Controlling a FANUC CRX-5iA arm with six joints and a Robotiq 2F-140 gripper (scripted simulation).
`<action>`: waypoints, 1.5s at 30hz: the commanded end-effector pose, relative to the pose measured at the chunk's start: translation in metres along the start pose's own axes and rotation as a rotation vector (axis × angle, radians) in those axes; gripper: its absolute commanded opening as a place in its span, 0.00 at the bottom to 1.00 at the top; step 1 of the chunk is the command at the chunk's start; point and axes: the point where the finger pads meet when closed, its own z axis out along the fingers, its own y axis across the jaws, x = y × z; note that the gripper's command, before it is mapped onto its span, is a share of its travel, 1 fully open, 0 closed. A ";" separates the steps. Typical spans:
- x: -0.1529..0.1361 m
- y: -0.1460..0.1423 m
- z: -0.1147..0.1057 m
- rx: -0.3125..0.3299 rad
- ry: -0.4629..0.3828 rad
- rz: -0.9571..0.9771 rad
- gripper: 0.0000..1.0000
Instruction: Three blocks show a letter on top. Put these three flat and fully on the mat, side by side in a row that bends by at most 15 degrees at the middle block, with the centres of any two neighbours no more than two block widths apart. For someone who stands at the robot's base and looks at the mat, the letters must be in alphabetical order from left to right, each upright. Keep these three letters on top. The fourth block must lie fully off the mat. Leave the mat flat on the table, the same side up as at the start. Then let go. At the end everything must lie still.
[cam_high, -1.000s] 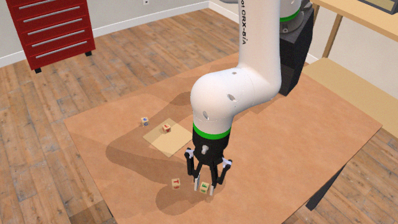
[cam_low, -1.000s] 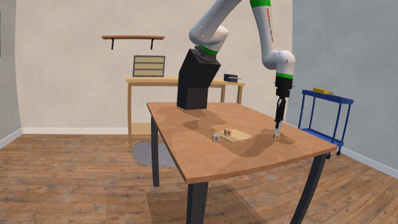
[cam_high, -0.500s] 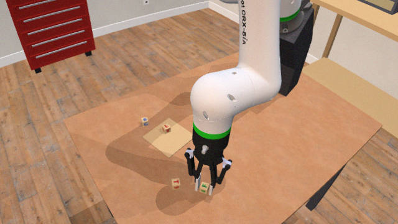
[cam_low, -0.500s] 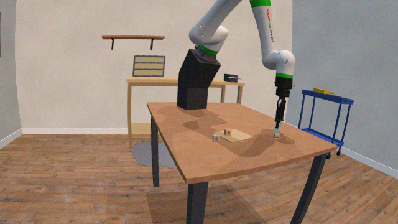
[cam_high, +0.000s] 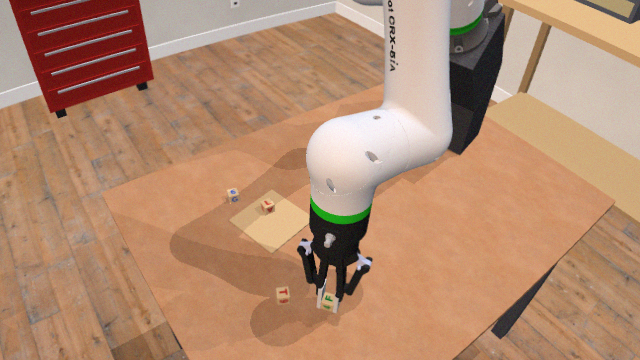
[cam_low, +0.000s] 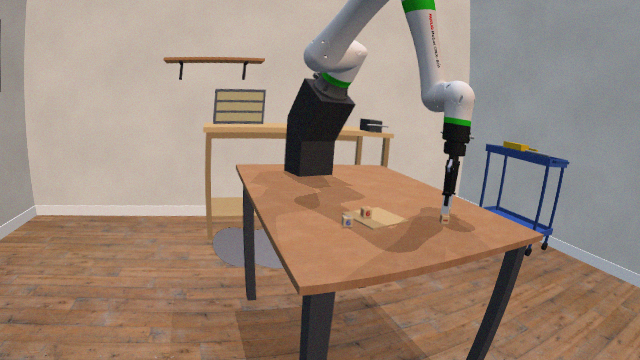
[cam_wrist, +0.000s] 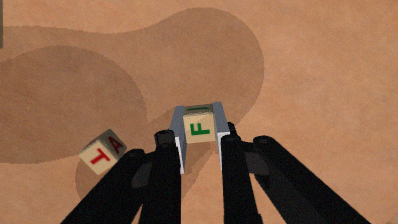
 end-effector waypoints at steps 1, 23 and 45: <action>0.000 0.000 0.000 0.000 0.000 0.000 0.13; 0.000 0.000 -0.002 0.000 0.000 0.000 0.13; 0.000 0.000 -0.099 0.000 0.000 0.000 0.13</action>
